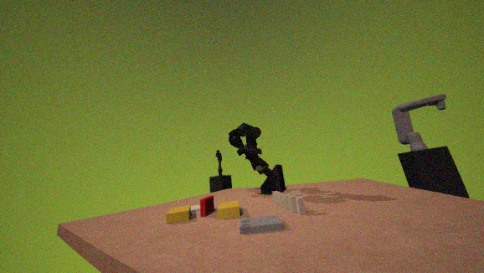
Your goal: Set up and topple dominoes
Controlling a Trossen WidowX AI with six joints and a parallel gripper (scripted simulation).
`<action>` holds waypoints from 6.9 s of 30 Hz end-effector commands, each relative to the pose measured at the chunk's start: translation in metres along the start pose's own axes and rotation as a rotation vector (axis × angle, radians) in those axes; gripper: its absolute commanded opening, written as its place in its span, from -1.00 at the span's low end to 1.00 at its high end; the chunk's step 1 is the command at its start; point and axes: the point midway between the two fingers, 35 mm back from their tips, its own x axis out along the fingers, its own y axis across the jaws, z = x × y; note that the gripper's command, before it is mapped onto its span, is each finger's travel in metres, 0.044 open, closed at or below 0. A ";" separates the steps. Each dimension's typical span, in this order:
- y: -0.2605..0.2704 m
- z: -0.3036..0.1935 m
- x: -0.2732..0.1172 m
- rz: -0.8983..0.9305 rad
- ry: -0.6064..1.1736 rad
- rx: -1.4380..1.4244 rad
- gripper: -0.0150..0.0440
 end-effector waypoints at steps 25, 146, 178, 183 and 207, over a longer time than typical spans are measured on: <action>-0.107 0.151 -0.003 -0.010 0.006 -0.988 -0.41; -0.136 0.139 0.047 0.758 -1.407 -0.794 -0.41; -0.135 0.145 0.104 0.763 -1.359 -0.796 -0.41; -0.134 0.143 0.114 0.764 -1.352 -0.795 -0.41; -0.134 0.136 0.142 0.768 -1.332 -0.791 -0.41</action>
